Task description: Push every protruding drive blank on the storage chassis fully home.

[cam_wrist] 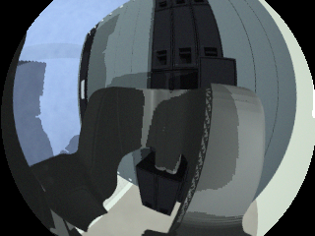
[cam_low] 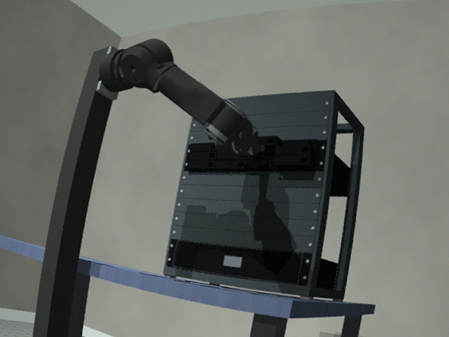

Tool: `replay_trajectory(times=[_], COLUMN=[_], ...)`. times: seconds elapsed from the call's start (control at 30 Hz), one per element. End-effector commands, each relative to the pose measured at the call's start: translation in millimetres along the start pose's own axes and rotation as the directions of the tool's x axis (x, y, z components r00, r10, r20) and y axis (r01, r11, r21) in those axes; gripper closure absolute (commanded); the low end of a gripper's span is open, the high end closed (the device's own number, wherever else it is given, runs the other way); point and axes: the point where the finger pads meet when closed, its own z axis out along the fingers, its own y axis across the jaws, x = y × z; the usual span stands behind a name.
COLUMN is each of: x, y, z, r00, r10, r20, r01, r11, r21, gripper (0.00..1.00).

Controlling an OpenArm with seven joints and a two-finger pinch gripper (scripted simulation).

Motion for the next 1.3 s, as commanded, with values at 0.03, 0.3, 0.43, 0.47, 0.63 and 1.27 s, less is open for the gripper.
replay_trajectory(times=[0.03,0.3,0.43,0.47,0.63,1.27], x=[0.5,1.1,1.1,1.0,0.5,1.4], y=[0.6,-0.2,-0.2,-0.3,0.0,3.4], z=[1.5,9.0,9.0,9.2,13.4,27.3], r00=[1.000,1.000,1.000,1.000,1.000,1.000], r10=[-0.002,-0.002,-0.002,-0.002,-0.002,-0.002], r20=[-0.001,-0.003,-0.003,-0.003,-0.001,-0.001], r01=[0.002,0.002,0.002,0.002,0.002,0.002], r11=[1.000,1.000,1.000,1.000,1.000,1.000], r21=[0.000,-0.003,-0.003,-0.002,0.000,0.000], gripper=[1.00,1.00,1.00,1.00,1.00,1.00])
